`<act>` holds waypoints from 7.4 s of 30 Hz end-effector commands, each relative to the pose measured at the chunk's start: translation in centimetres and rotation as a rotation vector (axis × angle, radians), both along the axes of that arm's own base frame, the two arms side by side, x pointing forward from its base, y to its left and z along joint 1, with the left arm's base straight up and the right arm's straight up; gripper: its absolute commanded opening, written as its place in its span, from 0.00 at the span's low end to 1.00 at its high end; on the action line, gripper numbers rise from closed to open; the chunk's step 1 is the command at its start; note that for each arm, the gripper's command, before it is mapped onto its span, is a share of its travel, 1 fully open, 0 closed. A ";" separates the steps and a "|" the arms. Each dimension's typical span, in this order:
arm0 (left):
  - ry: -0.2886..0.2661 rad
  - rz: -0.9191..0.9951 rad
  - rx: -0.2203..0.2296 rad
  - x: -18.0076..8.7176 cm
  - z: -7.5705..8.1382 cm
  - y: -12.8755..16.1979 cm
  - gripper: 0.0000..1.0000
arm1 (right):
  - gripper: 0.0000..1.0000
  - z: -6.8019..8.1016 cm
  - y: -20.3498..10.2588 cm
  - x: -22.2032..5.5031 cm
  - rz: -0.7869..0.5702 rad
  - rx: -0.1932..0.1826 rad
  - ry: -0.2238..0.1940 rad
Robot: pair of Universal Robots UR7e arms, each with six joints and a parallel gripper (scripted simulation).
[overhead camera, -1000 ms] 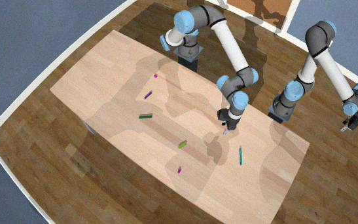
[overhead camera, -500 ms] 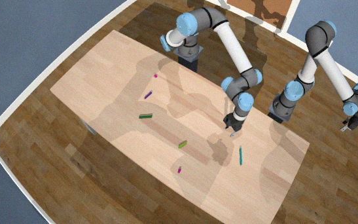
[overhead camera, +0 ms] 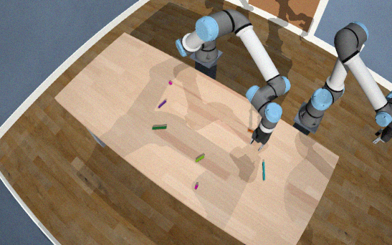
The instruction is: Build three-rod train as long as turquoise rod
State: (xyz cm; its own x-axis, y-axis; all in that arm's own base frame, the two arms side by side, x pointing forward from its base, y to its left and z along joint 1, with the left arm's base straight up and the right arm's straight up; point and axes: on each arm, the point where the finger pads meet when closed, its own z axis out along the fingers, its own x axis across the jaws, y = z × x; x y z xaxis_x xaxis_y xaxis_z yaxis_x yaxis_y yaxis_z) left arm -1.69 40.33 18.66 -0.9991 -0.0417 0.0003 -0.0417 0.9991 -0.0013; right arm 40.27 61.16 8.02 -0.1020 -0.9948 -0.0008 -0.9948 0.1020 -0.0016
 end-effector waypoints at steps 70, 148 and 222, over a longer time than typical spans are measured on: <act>0.000 0.000 0.001 0.0 0.0 0.0 1.00 | 1.00 0.1 1.1 -0.3 0.133 0.002 0.000; 0.000 0.000 0.001 0.0 0.0 0.0 1.00 | 1.00 2.5 -10.1 6.0 0.378 0.001 0.000; 0.000 0.000 0.001 0.0 0.0 0.0 1.00 | 1.00 0.9 -63.7 -6.5 1.611 -0.003 0.000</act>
